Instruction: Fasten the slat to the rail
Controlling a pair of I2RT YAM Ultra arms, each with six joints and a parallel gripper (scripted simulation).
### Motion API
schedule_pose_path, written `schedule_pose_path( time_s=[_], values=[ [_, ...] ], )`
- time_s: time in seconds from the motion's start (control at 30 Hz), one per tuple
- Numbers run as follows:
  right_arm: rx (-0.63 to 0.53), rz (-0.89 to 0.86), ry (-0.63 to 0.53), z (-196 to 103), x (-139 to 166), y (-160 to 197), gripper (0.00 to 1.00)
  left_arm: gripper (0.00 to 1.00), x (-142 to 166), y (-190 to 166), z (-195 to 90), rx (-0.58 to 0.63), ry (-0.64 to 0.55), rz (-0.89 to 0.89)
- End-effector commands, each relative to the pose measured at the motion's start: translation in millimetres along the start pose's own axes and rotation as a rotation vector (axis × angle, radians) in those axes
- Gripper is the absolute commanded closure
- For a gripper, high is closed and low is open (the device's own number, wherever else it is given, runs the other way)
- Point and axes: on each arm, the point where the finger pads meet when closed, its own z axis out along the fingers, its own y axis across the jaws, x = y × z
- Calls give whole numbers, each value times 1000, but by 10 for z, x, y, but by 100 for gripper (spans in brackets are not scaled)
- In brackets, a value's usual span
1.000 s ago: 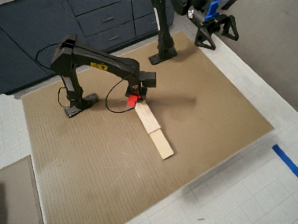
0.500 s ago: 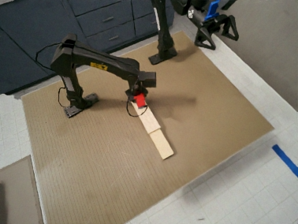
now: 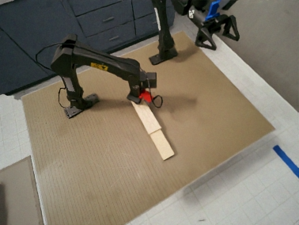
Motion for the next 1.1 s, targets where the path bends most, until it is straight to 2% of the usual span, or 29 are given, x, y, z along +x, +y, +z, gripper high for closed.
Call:
schedule_pose_path(
  time_s=[0.0, 0.23, 0.3, 0.33, 0.8, 0.87, 0.9, 1.07],
  values=[
    [-7, -279, -19, -128, -45, 13, 66, 0, -46, 0, -10, 0, -12, 0],
    [-4, -602, -18, -138, -45, 13, 66, 0, -46, 0, -10, 0, -12, 0],
    [-4, -602, -18, -138, -45, 13, 66, 0, -46, 0, -10, 0, -12, 0],
    [-3, -719, -19, -139, -47, 14, 66, 0, -46, 0, -10, 0, -12, 0],
    [2, -1358, -25, -154, -53, 20, 66, 0, -46, 0, -10, 0, -12, 0],
    [2, -1358, -25, -154, -53, 20, 66, 0, -46, 0, -10, 0, -12, 0],
    [3, -1476, -26, -154, -50, 18, 66, 0, -46, 0, -10, 0, -12, 0],
    [3, -1703, -30, -156, -43, 15, 66, 0, -46, 0, -10, 0, -12, 0]
  ],
)
